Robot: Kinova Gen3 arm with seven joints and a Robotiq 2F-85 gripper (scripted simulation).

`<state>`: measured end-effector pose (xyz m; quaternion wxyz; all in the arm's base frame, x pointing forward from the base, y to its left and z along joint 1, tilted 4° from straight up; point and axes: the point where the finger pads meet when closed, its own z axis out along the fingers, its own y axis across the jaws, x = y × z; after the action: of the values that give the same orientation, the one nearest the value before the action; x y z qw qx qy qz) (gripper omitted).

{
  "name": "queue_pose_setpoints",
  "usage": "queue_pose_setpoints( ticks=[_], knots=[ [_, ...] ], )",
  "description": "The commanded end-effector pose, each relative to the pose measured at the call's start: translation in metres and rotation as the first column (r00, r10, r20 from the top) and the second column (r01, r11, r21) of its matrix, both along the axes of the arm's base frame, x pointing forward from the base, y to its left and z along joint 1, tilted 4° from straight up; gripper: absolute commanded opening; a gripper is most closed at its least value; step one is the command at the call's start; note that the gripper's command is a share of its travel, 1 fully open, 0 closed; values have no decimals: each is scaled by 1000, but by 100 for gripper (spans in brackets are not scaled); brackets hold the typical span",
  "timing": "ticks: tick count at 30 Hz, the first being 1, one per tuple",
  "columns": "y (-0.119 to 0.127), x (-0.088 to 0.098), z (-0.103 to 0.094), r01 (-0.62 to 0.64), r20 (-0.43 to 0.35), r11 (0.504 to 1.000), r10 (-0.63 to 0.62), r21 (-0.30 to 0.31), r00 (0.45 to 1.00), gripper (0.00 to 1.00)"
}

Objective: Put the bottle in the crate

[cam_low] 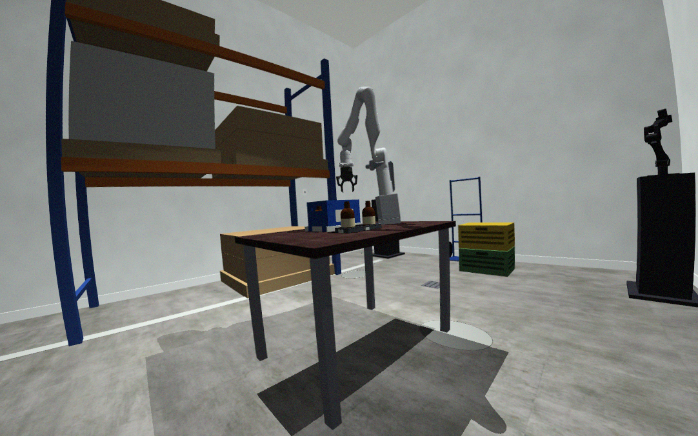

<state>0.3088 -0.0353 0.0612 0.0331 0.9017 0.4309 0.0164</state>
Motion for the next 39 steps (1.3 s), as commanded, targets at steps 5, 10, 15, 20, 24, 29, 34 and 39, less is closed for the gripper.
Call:
queue_pose_setpoints(
  ticks=[5, 10, 15, 20, 24, 29, 34, 39],
  knots=[
    [3, 2, 4, -8, 6, 1000, 8, 3, 1000, 64],
    [3, 2, 4, -8, 6, 1000, 8, 3, 1000, 0],
    [3, 2, 4, -8, 6, 1000, 8, 3, 1000, 0],
    [3, 2, 4, -8, 6, 1000, 8, 3, 1000, 0],
    [3, 2, 4, -8, 6, 1000, 8, 3, 1000, 0],
    [3, 2, 4, -8, 6, 1000, 8, 3, 1000, 0],
    [3, 2, 4, -8, 6, 1000, 8, 3, 1000, 0],
    [3, 2, 4, -8, 6, 1000, 8, 3, 1000, 0]
  ],
)
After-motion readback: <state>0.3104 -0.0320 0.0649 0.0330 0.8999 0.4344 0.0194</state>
